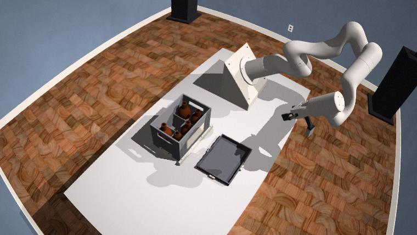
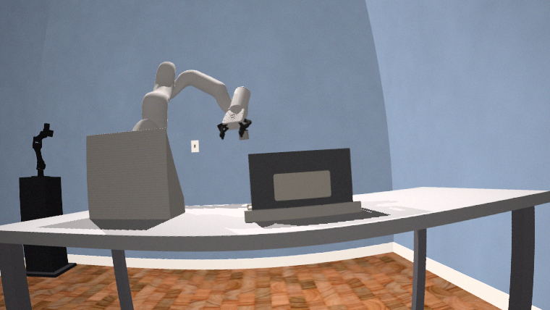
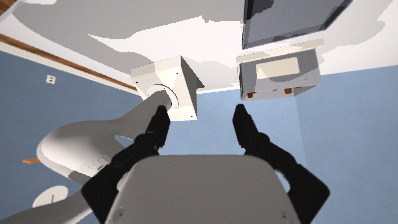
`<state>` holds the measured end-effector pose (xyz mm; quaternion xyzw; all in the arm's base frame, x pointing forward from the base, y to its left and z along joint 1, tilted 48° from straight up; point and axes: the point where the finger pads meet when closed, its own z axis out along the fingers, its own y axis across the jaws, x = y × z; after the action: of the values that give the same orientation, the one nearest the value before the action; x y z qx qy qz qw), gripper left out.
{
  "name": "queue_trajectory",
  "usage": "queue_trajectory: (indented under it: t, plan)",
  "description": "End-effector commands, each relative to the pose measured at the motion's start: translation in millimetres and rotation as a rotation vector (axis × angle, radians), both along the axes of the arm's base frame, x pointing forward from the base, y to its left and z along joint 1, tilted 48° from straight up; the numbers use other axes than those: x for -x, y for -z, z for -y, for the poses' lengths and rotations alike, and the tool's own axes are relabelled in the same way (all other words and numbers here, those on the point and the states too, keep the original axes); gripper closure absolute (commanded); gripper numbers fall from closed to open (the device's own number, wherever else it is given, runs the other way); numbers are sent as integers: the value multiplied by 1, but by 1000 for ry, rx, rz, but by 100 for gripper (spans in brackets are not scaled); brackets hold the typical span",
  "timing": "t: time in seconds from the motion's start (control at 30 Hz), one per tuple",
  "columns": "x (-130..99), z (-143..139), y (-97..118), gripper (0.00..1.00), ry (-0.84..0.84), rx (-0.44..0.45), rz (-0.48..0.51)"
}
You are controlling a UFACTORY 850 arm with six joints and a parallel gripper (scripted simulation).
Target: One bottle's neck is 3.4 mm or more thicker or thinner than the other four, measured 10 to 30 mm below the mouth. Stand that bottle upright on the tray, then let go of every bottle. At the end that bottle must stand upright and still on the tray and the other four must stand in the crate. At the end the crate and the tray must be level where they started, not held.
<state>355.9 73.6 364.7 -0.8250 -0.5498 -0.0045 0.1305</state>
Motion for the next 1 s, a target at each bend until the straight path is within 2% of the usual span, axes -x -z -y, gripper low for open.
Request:
queue_trajectory:
  t: [0.0, 0.63, 0.7, 0.8, 0.97]
  plan:
    - [0, 0, -1, 0, 0, 0, 1]
    - [-3, 1, 1, 0, 3, -4, -2]
    - [-12, 5, 4, 0, 12, -16, -11]
    - [-39, 16, 17, 0, 40, -52, -37]
    - [-62, 29, 31, 0, 66, -85, -56]
